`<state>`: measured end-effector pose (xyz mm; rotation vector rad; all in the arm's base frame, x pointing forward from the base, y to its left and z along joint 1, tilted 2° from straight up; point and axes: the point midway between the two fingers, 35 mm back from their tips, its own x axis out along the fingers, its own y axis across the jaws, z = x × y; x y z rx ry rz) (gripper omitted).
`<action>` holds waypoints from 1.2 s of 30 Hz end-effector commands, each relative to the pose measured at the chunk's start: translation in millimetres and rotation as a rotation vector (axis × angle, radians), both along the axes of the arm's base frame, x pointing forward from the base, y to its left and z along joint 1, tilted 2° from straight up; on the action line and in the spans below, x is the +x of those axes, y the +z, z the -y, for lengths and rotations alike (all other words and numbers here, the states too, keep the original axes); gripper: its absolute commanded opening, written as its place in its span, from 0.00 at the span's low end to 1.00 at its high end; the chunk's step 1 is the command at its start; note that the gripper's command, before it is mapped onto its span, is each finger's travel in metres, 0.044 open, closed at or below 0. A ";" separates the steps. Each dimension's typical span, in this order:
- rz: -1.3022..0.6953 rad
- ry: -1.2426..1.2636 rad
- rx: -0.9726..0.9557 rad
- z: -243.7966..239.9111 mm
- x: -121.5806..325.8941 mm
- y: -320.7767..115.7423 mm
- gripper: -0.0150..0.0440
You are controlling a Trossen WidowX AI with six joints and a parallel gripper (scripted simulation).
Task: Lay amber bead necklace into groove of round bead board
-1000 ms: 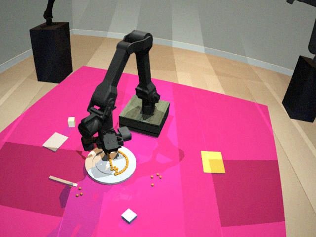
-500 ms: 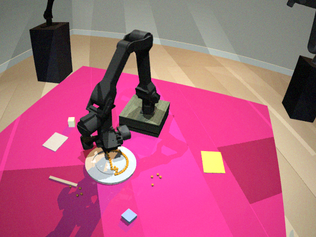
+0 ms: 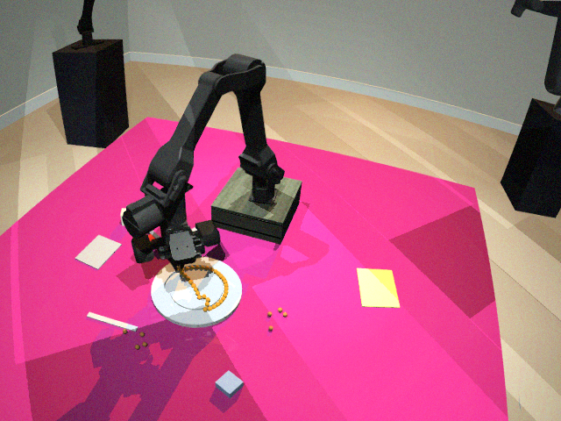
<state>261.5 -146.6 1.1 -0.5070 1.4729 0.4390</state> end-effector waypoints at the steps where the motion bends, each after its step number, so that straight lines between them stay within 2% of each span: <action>1: 0.003 0.006 0.001 1.1 0.9 -4.1 0.25; 3: 0.003 0.006 0.001 1.1 1.0 -6.3 0.25; 20: 0.000 0.000 0.000 0.8 0.1 -1.4 1.00; 36: 0.003 0.006 0.001 0.7 -0.1 1.5 1.00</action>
